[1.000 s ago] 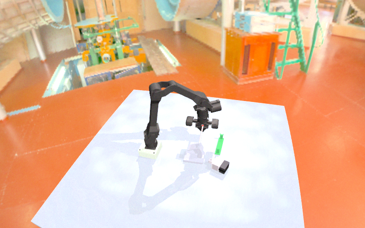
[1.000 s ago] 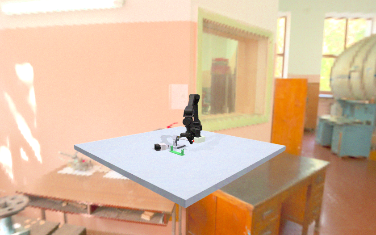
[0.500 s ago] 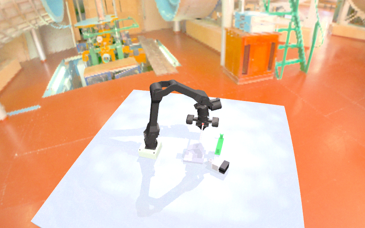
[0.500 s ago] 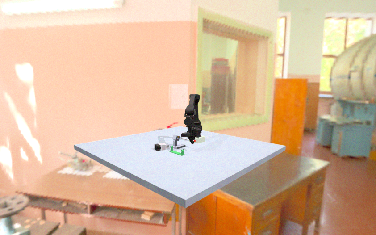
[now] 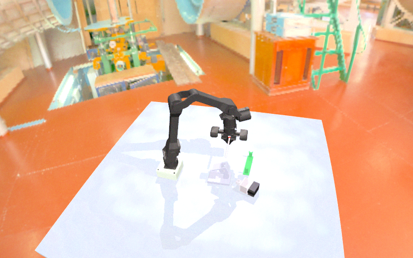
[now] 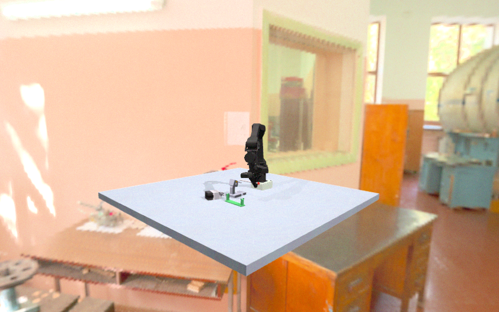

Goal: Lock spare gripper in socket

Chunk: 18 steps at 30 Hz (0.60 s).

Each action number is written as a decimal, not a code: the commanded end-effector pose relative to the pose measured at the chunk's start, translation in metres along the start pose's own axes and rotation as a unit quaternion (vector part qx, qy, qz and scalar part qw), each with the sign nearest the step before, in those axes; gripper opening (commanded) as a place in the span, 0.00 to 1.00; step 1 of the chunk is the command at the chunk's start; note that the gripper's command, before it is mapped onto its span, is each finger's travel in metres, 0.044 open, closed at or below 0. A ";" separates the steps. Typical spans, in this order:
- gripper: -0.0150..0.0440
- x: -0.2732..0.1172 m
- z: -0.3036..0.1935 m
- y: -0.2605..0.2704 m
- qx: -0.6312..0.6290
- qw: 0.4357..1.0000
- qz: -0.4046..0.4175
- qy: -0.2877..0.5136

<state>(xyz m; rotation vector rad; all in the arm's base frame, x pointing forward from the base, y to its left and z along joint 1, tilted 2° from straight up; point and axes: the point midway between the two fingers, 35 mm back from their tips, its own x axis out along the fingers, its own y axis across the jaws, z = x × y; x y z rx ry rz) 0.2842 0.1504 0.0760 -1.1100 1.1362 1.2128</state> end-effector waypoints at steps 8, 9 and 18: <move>0.25 0.000 0.001 -0.002 0.001 1.000 0.000 0.000; 0.25 -0.001 0.002 -0.004 0.003 1.000 -0.001 0.000; 0.25 -0.005 0.012 -0.031 0.018 1.000 -0.004 -0.004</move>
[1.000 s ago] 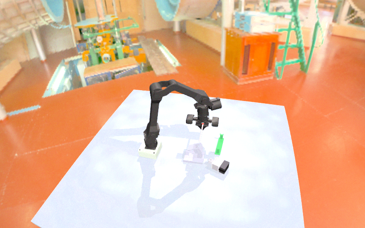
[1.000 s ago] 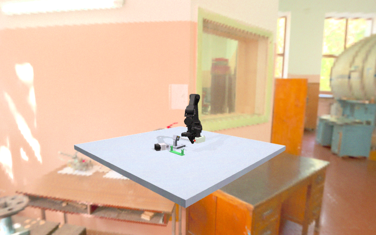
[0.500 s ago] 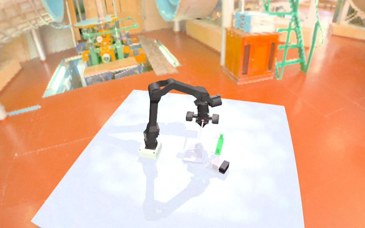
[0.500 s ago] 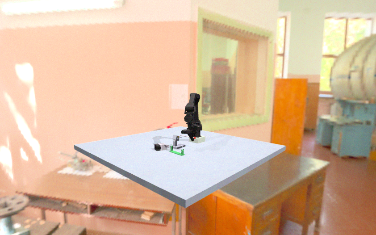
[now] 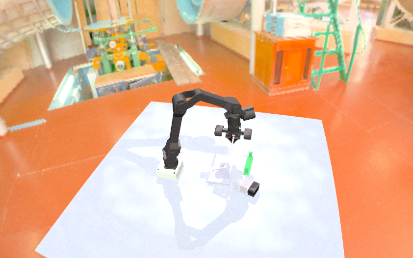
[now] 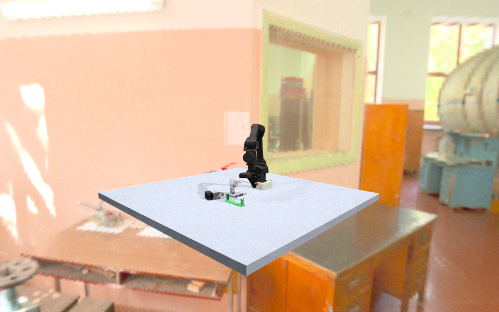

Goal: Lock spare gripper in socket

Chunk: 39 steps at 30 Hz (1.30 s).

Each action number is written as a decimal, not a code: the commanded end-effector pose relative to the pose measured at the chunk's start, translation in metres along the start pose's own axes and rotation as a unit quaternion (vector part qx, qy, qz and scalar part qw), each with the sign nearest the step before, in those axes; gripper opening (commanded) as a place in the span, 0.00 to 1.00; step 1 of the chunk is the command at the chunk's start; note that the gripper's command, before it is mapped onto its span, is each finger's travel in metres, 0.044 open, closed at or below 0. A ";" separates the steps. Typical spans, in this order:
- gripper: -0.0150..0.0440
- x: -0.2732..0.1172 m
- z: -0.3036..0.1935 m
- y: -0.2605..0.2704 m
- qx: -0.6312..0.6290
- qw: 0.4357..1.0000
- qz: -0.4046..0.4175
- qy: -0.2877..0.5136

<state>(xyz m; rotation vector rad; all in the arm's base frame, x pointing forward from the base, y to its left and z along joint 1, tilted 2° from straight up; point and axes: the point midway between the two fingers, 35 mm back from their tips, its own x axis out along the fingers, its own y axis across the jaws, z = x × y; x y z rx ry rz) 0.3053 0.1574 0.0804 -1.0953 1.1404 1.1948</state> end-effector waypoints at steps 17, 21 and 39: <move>0.25 -0.006 0.022 -0.059 0.029 1.000 -0.006 -0.004; 0.25 -0.006 0.026 -0.070 0.032 0.999 -0.007 -0.003; 0.25 0.000 0.034 -0.102 0.041 0.999 -0.009 -0.002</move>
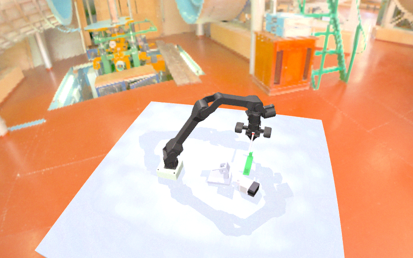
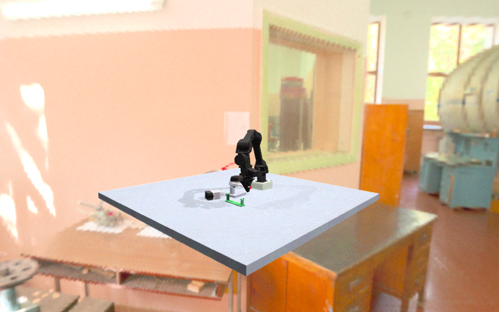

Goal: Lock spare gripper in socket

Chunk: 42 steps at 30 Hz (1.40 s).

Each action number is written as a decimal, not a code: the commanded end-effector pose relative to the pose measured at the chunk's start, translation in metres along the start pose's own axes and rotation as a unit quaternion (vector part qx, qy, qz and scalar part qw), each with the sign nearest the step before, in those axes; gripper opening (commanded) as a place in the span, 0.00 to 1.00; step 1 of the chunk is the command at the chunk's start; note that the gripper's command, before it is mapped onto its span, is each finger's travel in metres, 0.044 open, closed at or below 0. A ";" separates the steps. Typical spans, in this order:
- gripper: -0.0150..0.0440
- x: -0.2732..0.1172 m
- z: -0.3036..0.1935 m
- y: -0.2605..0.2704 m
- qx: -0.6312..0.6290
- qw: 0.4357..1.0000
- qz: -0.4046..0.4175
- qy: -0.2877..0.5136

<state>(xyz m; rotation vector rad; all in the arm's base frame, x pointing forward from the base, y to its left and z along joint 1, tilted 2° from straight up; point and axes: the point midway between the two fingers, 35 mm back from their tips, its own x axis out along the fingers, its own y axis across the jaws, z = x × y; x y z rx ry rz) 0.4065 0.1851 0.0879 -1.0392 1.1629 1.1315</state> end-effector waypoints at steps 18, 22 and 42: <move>0.25 0.028 -0.004 -0.003 0.002 1.000 0.000 0.000; 0.25 0.034 -0.004 -0.004 0.002 1.000 0.000 0.000; 0.25 0.064 -0.008 -0.004 0.002 1.000 0.001 0.001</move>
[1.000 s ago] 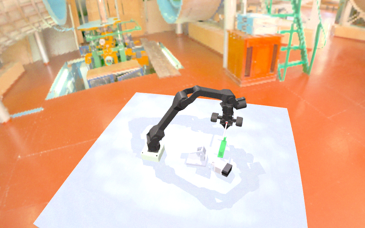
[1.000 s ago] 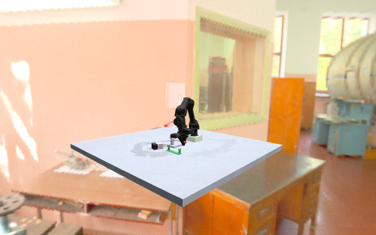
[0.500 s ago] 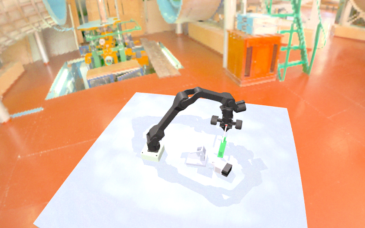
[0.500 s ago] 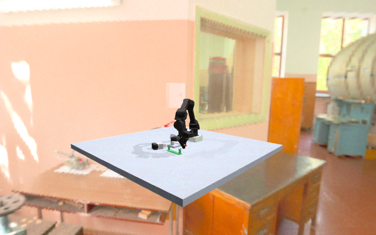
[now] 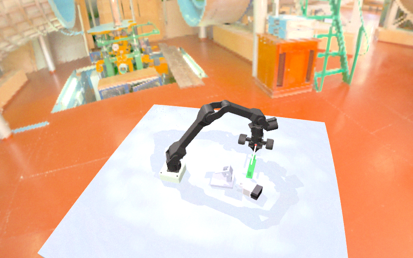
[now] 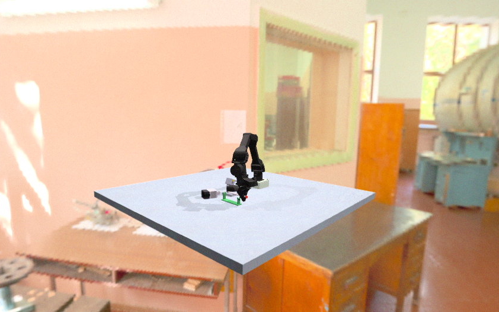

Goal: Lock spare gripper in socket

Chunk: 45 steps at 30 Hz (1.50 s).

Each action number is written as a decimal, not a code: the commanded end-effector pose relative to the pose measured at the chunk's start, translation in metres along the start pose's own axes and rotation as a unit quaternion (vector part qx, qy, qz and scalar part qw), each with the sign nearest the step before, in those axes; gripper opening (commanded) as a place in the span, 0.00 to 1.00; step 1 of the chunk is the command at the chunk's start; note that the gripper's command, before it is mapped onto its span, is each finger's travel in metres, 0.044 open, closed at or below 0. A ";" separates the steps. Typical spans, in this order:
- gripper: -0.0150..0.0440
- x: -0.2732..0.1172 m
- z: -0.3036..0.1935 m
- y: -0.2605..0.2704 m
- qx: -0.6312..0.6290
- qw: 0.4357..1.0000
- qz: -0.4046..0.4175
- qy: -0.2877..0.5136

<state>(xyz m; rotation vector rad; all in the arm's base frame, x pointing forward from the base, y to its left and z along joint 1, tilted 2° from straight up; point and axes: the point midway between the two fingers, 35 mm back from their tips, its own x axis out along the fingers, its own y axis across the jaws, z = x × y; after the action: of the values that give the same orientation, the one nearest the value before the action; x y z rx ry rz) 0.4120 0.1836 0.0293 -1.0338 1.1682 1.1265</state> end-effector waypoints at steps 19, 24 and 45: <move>0.34 0.009 -0.001 0.000 0.000 1.000 0.001 0.001; 0.57 0.009 -0.001 0.000 0.000 1.000 0.001 0.001; 0.59 -0.029 0.003 0.002 -0.001 1.000 0.004 0.002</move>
<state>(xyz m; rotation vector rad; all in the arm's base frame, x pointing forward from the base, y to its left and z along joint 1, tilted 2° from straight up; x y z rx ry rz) 0.4097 0.1832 0.0497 -1.0343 1.1759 1.1316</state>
